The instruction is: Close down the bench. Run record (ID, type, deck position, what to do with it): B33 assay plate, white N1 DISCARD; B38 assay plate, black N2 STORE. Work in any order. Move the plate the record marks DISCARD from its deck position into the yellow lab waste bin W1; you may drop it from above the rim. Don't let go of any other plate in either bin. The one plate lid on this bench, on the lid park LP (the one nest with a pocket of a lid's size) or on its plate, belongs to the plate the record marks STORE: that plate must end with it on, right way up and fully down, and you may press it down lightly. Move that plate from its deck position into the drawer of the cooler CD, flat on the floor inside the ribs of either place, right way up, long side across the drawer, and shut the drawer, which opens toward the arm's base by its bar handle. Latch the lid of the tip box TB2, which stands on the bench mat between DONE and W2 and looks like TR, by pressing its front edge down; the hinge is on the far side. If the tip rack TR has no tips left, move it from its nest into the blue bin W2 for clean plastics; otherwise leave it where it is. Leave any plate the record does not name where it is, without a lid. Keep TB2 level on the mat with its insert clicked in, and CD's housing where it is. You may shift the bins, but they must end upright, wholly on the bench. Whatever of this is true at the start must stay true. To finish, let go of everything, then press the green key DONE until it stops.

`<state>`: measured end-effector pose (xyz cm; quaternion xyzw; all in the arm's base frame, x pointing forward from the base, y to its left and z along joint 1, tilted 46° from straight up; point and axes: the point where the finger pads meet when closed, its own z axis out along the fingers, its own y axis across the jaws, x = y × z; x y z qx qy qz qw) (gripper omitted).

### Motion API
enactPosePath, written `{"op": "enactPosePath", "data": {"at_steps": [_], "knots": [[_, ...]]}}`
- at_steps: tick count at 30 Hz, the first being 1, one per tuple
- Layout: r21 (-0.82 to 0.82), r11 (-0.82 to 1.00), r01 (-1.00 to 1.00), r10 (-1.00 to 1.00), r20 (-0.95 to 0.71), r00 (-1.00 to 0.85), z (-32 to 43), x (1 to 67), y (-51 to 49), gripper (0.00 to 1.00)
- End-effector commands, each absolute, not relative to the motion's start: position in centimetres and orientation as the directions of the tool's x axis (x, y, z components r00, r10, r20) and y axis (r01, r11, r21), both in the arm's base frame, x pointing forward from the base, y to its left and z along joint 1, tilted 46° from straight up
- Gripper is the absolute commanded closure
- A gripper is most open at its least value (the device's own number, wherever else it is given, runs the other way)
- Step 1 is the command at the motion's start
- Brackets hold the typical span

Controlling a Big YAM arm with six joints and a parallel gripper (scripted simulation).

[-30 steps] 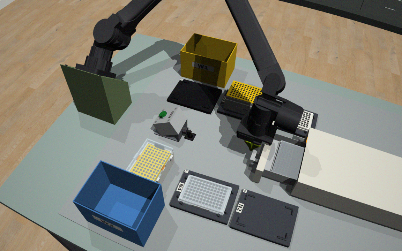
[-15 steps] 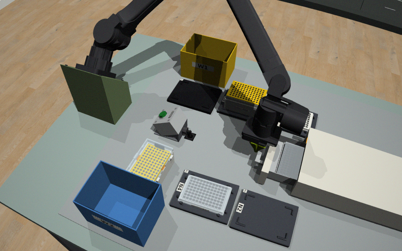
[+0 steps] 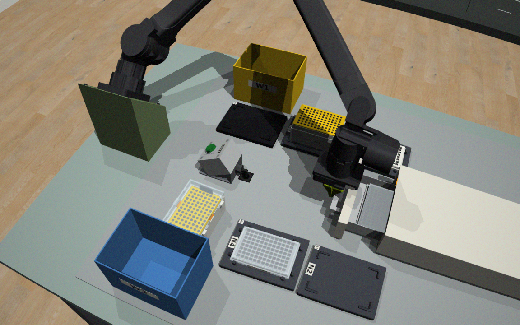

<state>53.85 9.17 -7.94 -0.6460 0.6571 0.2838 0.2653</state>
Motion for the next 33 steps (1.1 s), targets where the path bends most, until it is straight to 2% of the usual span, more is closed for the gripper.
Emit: {"op": "enactPosePath", "data": {"at_steps": [1,33], "knots": [[-0.045,0.016,-0.999,-0.701,-0.713,0.022,-5.7,57.2,8.7,1.0],[-0.016,0.015,-1.0,-0.699,-0.715,0.001,-6.7,58.2,8.9,1.0]]}}
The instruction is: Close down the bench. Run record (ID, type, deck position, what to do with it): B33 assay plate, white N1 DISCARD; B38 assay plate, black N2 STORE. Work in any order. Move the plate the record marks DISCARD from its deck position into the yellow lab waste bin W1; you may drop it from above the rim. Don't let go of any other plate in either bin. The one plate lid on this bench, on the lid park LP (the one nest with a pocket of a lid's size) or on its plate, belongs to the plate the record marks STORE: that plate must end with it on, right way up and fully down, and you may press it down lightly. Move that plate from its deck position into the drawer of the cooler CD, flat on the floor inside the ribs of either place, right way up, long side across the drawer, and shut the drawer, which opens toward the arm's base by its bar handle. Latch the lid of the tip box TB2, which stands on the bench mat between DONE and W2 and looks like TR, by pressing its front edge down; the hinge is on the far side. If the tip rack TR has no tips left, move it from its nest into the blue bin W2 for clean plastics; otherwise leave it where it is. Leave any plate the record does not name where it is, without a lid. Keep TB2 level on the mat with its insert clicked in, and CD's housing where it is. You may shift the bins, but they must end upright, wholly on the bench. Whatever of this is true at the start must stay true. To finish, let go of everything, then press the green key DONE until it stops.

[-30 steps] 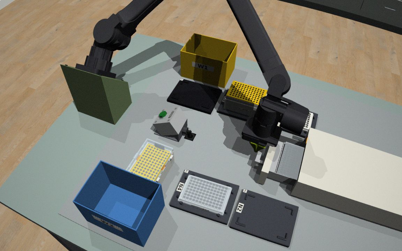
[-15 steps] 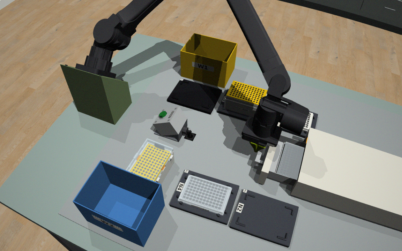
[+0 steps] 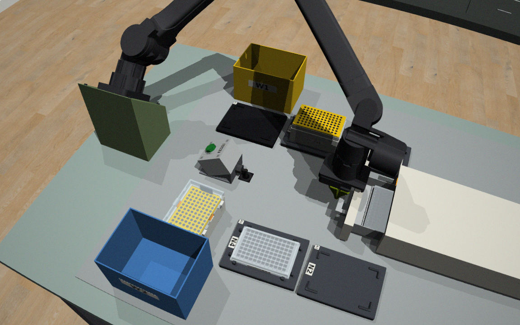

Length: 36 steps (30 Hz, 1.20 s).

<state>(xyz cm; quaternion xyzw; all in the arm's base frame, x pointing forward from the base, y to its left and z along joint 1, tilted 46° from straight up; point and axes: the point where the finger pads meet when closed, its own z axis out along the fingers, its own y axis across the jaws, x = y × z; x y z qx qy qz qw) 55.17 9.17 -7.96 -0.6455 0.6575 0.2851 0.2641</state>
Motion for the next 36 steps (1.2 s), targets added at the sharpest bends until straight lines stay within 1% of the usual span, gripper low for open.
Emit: {"op": "enactPosePath", "data": {"at_steps": [1,23,24,36], "knots": [[-0.015,0.015,-1.0,-0.699,-0.715,0.0,-6.7,58.4,8.8,1.0],[-0.023,0.015,-1.0,-0.7,-0.715,0.006,-6.6,60.8,8.8,1.0],[-0.053,0.016,-0.998,-0.701,-0.713,0.027,-5.2,61.4,8.6,1.0],[-0.056,0.017,-0.998,-0.701,-0.713,0.028,-5.0,61.5,8.6,1.0]]}}
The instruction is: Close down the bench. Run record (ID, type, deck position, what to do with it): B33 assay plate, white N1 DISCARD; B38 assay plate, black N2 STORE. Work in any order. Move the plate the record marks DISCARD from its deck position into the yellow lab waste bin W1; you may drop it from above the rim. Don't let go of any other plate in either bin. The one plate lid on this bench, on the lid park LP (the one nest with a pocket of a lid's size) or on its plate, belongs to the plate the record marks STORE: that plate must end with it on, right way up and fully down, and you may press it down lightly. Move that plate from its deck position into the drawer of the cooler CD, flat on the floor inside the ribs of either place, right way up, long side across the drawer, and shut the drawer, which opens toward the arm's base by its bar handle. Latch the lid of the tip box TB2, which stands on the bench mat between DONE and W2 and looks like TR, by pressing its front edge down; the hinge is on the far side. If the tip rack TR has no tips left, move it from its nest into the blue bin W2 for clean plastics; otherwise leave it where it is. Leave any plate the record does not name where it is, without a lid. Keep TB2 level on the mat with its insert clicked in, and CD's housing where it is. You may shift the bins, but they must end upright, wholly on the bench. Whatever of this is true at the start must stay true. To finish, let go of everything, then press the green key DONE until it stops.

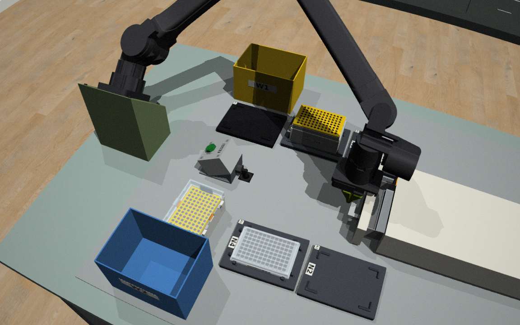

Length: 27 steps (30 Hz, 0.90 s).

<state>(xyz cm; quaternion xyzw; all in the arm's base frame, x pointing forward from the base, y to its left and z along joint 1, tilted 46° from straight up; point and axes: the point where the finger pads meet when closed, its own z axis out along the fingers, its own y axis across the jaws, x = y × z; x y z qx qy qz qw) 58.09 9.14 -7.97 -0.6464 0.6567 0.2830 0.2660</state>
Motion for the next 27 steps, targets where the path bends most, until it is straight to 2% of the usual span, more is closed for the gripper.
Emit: {"op": "enactPosePath", "data": {"at_steps": [1,27], "knots": [[-0.056,0.017,-0.998,-0.701,-0.713,0.028,-5.0,61.5,8.6,1.0],[-0.019,0.015,-1.0,-0.699,-0.715,0.003,-6.6,61.3,8.8,1.0]]}}
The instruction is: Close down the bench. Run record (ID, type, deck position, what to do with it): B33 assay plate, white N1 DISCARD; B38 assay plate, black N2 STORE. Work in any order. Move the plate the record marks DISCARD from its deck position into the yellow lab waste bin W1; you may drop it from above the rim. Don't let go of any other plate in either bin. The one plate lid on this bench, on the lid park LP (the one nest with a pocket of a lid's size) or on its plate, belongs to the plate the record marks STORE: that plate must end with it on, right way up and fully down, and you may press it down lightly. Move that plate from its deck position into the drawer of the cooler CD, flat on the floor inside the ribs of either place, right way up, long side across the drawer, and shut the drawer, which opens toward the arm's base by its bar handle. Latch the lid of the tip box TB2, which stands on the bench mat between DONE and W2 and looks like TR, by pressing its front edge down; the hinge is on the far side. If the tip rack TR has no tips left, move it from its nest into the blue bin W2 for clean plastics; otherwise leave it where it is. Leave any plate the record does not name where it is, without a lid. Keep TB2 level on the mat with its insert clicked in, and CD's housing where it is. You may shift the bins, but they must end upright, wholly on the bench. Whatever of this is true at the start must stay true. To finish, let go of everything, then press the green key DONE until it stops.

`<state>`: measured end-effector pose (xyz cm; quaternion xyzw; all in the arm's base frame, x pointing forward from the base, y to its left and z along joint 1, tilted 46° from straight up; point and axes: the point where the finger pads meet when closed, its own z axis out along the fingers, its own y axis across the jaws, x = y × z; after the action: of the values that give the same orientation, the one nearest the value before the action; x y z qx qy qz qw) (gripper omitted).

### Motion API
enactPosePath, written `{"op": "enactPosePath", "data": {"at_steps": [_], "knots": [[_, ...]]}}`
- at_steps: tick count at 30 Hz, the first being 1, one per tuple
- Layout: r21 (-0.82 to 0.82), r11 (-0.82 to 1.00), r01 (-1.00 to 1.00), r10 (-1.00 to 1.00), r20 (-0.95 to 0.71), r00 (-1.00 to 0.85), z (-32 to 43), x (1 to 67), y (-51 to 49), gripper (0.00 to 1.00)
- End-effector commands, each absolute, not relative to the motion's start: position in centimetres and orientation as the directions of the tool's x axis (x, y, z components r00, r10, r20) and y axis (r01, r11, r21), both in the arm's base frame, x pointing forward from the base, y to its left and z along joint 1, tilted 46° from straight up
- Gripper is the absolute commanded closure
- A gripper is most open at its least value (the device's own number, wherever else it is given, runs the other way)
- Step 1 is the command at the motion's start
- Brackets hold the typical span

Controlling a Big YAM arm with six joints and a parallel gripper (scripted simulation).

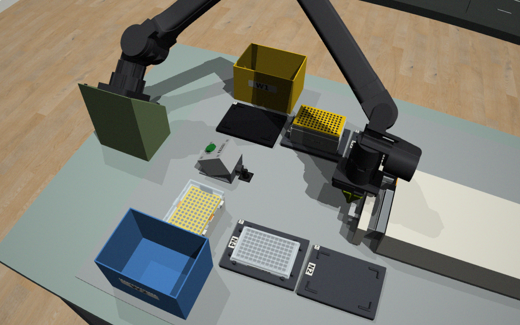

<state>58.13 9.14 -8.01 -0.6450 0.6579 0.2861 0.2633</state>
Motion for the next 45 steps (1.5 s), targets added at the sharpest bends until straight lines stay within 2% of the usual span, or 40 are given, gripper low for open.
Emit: {"op": "enactPosePath", "data": {"at_steps": [1,30,32,45], "knots": [[-0.025,0.015,-1.0,-0.7,-0.714,0.007,-6.6,61.5,8.8,1.0],[-0.016,0.015,-1.0,-0.699,-0.715,0.001,-6.5,64.6,8.7,1.0],[-0.062,0.017,-0.998,-0.701,-0.712,0.032,-5.0,65.5,8.5,1.0],[-0.064,0.017,-0.998,-0.701,-0.712,0.034,-4.9,65.6,8.5,1.0]]}}
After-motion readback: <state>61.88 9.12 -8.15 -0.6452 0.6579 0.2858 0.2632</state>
